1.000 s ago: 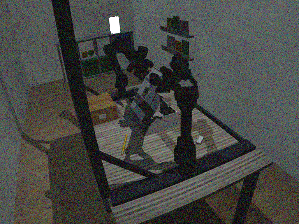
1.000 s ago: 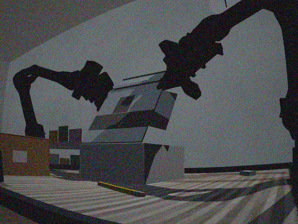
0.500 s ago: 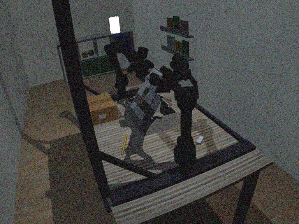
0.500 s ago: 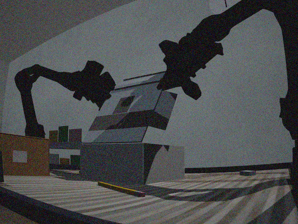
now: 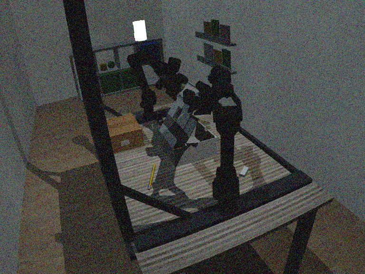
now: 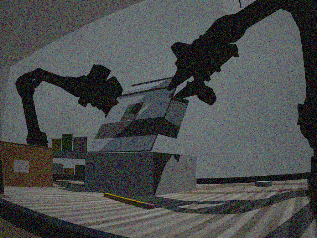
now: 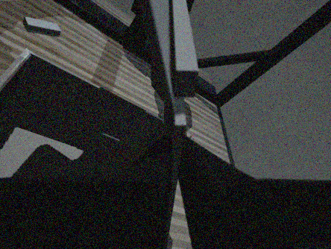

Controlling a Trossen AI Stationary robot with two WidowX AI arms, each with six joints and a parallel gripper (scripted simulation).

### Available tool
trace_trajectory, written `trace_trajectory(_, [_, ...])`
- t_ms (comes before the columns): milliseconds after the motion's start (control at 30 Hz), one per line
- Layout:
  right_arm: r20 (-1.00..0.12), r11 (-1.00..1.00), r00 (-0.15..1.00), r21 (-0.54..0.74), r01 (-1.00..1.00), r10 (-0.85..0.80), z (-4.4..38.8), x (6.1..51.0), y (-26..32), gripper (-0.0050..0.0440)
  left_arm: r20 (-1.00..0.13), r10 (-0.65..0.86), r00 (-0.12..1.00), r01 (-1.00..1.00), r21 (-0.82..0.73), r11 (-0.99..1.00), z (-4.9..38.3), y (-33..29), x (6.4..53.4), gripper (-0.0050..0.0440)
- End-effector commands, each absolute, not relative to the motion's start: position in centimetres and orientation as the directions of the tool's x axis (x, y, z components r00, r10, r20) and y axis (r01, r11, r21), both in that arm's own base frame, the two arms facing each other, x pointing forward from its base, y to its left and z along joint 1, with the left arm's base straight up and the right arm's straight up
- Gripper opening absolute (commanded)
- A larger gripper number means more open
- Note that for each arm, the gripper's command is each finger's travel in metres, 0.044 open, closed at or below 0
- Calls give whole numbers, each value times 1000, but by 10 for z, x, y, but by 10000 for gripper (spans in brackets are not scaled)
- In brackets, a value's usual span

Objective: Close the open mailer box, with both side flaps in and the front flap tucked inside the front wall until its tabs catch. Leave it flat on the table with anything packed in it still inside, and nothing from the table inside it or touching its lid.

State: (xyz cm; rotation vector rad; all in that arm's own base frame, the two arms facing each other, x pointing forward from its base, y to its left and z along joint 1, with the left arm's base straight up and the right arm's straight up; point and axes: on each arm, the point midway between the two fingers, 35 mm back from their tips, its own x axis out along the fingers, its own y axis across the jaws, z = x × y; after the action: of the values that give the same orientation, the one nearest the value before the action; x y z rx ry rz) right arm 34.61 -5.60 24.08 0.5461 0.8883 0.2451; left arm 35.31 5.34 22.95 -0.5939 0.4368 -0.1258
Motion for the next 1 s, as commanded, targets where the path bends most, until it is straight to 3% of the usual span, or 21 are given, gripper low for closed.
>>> trace_trajectory(0, [-627, 854, 667, 519, -27, 402, 276, 337, -64, 162, -330, -234, 915, 13, -554, 833, 243, 54, 352, -5])
trace_trajectory(233, [-636, 850, 656, 527, -16, 407, 300, 307, -86, 162, -330, -234, 915, 13, -554, 833, 243, 54, 352, -43])
trace_trajectory(467, [-608, 825, 639, 560, -75, 471, 289, 302, -76, 0, -330, -234, 915, 13, -554, 833, 243, 54, 352, -50])
trace_trajectory(633, [-574, 805, 633, 577, -137, 519, 277, 304, -62, 0, -330, -234, 915, 13, -554, 833, 243, 54, 352, -50])
trace_trajectory(800, [-505, 736, 597, 637, -230, 623, 240, 305, -35, 0, -330, -234, 915, 13, -554, 833, 243, 54, 352, -50])
trace_trajectory(967, [-467, 658, 557, 726, -202, 686, 194, 298, -22, -1, -330, -234, 915, 13, -554, 833, 243, 54, 352, -50])
